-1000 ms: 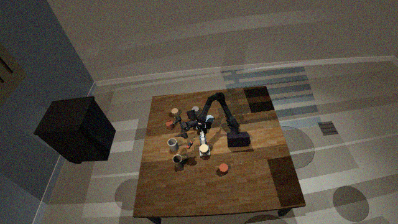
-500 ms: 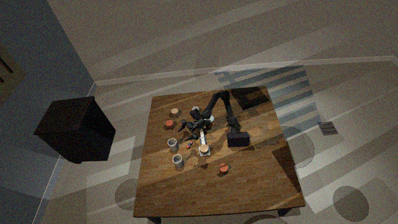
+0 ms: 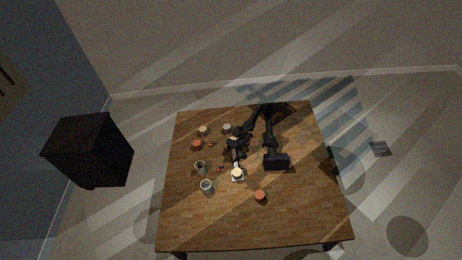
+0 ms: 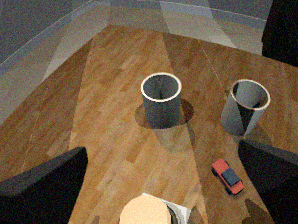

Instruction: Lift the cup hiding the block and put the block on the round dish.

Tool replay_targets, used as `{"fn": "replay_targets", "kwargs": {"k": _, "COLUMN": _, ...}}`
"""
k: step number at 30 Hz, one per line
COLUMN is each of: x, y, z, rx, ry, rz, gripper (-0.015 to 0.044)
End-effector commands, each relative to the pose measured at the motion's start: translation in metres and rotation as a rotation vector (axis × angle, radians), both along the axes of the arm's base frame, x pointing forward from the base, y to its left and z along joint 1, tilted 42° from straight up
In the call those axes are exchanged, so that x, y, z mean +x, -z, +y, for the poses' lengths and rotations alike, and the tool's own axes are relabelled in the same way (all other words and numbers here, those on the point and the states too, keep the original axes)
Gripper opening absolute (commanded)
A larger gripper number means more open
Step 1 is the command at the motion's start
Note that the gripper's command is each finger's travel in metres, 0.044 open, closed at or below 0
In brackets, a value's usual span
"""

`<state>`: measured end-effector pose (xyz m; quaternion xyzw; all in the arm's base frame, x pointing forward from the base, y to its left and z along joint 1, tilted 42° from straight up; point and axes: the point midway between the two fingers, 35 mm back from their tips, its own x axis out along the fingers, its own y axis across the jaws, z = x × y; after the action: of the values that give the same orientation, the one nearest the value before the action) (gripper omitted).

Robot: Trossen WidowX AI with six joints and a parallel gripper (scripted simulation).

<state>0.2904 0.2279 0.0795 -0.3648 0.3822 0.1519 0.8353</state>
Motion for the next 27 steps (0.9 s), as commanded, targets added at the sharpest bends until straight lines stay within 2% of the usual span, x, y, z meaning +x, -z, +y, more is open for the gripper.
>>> {"fn": "replay_targets", "kwargs": {"k": 1, "x": -0.035, "y": -0.006, "z": -0.021, "rx": -0.034, "ry": 0.122, "rz": 0.021, "gripper": 0.044}}
{"fn": "replay_targets", "kwargs": {"k": 7, "x": -0.082, "y": -0.03, "z": -0.058, "rx": -0.095, "ry": 0.287, "rz": -0.026, "gripper": 0.044}}
{"fn": "replay_targets", "kwargs": {"k": 13, "x": -0.117, "y": -0.067, "z": -0.099, "rx": -0.137, "ry": 0.397, "rz": -0.167, "gripper": 0.044}}
{"fn": "replay_targets", "kwargs": {"k": 23, "x": -0.12, "y": -0.071, "z": -0.103, "rx": -0.137, "ry": 0.409, "rz": -0.187, "gripper": 0.044}}
{"fn": "replay_targets", "kwargs": {"k": 27, "x": -0.114, "y": -0.066, "z": -0.097, "rx": -0.093, "ry": 0.499, "rz": -0.174, "gripper": 0.044}}
